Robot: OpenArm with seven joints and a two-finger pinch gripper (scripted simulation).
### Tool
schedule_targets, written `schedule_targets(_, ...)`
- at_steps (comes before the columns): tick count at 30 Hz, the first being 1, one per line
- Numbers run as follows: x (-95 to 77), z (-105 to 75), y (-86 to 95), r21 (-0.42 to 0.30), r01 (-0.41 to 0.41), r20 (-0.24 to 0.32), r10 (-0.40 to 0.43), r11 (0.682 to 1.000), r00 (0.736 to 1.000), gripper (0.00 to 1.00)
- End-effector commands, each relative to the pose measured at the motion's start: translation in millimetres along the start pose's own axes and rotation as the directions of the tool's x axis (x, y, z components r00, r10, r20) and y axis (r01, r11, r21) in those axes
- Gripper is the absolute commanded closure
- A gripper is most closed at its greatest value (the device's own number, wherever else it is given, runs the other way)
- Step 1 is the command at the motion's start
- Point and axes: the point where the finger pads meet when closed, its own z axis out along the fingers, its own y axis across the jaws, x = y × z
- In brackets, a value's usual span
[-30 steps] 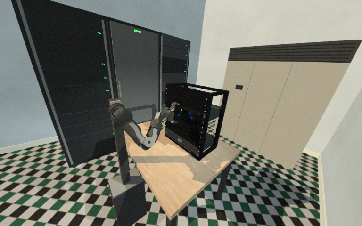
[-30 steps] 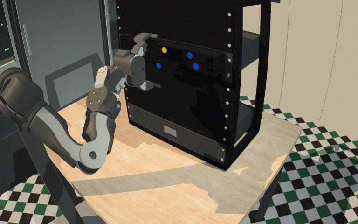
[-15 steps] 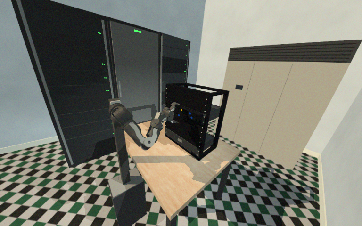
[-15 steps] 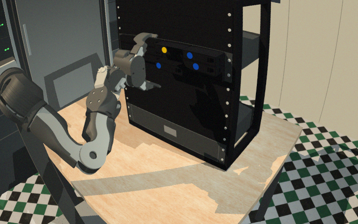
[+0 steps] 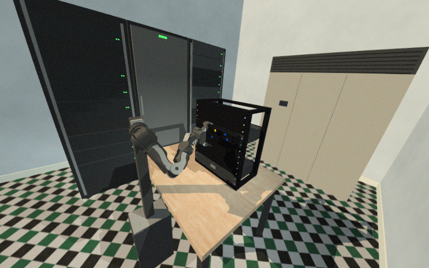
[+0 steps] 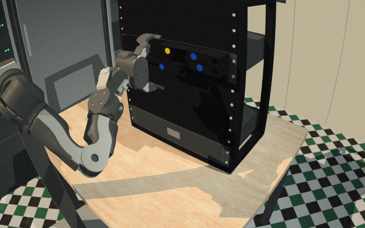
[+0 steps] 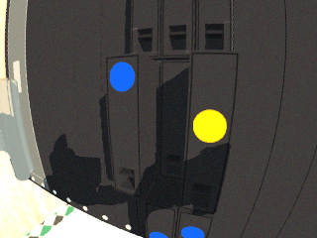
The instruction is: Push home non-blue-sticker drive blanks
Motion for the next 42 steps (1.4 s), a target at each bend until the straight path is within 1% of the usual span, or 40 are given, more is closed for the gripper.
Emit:
schedule_targets(1,-4.5,0.3,1.2,0.001,0.0,0.002,0.0,1.0,1.0,0.0)
schedule_targets(4,-19.4,0.6,3.3,0.001,0.0,0.002,0.0,1.0,1.0,0.0)
schedule_targets(9,-61.6,1.6,9.2,0.0,-0.001,0.002,0.001,1.0,1.0,0.0)
schedule_targets(11,-61.6,1.6,9.2,0.0,-0.001,0.002,0.001,1.0,1.0,0.0)
schedule_targets(15,-92.7,2.3,16.2,-0.006,-0.001,0.002,0.001,1.0,1.0,0.0)
schedule_targets(18,-104.4,2.6,17.9,-0.006,-0.001,0.002,0.001,1.0,1.0,0.0)
schedule_targets(20,-106.3,2.5,18.5,-0.007,-0.001,0.002,0.001,1.0,1.0,0.0)
schedule_targets(42,-105.9,2.1,19.3,-0.01,0.001,0.001,-0.001,1.0,1.0,0.0)
